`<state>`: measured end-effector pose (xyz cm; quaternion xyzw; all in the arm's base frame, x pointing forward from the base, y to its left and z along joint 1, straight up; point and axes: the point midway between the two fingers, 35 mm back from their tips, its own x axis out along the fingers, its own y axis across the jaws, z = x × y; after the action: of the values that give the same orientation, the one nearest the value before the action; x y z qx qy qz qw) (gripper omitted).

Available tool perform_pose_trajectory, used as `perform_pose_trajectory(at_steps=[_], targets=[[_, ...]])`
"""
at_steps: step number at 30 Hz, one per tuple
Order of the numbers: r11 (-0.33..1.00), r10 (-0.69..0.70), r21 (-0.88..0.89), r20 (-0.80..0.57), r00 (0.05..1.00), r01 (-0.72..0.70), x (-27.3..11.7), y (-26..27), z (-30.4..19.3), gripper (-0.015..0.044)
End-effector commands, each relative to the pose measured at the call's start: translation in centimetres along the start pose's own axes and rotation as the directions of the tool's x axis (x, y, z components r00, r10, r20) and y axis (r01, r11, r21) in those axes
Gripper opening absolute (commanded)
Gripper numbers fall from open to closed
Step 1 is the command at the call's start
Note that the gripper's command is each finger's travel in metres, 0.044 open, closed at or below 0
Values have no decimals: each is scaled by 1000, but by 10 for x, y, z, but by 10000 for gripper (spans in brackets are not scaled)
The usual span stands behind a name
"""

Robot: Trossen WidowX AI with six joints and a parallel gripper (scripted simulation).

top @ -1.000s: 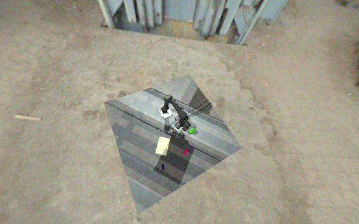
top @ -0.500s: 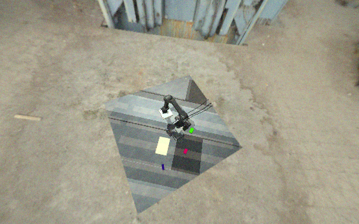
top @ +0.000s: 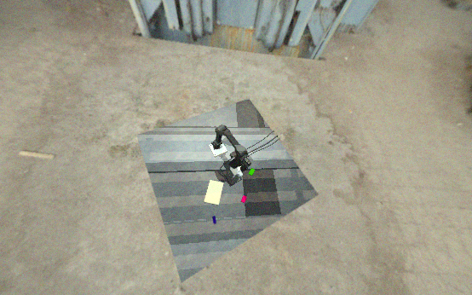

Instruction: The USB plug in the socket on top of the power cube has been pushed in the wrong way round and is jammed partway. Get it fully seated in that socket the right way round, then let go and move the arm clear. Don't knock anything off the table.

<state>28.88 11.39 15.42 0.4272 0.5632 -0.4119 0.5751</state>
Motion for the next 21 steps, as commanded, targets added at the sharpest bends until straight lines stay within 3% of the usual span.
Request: perform_pose_trajectory(at_steps=[1,10,21], targets=[[1000,-1,0,0,1000,1,-3,0,0,0],[1000,0,-17,0,1000,0,-6,0,0,0],[956,0,-294,0,1000,0,-5,0,0,0]])
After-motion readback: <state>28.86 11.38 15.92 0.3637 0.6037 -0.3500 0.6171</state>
